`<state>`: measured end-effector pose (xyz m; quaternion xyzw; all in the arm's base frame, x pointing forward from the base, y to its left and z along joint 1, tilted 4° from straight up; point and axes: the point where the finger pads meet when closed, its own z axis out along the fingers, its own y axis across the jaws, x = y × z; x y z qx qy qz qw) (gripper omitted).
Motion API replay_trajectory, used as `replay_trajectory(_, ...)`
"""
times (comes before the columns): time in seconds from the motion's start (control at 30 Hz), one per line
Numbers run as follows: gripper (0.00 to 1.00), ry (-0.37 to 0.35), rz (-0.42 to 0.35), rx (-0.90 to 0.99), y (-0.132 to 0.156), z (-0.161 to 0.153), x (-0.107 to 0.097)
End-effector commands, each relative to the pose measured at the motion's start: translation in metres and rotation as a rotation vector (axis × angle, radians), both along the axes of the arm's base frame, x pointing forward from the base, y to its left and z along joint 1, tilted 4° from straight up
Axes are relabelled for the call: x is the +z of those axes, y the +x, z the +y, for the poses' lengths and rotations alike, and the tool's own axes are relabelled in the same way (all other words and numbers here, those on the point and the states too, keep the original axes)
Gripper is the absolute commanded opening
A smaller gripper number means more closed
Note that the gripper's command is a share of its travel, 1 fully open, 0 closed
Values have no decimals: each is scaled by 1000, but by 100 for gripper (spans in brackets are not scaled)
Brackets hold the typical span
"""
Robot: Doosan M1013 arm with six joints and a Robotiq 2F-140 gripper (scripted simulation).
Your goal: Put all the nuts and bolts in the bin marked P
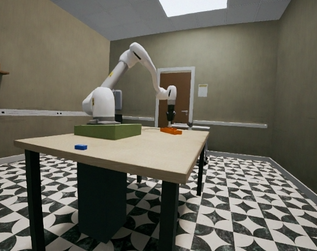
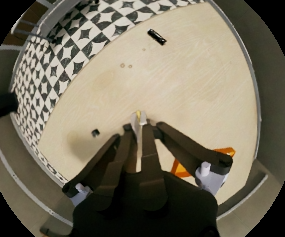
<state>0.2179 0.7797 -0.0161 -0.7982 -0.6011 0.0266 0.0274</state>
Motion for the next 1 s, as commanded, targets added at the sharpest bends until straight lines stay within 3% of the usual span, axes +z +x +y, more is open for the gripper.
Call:
replay_trajectory(0.0, 15, 2, 0, 0, 1, 0, 13)
replay_trajectory(0.17, 15, 2, 0, 0, 2, 0, 29)
replay_trajectory(0.97, 15, 2, 0, 0, 9, -10, 38)
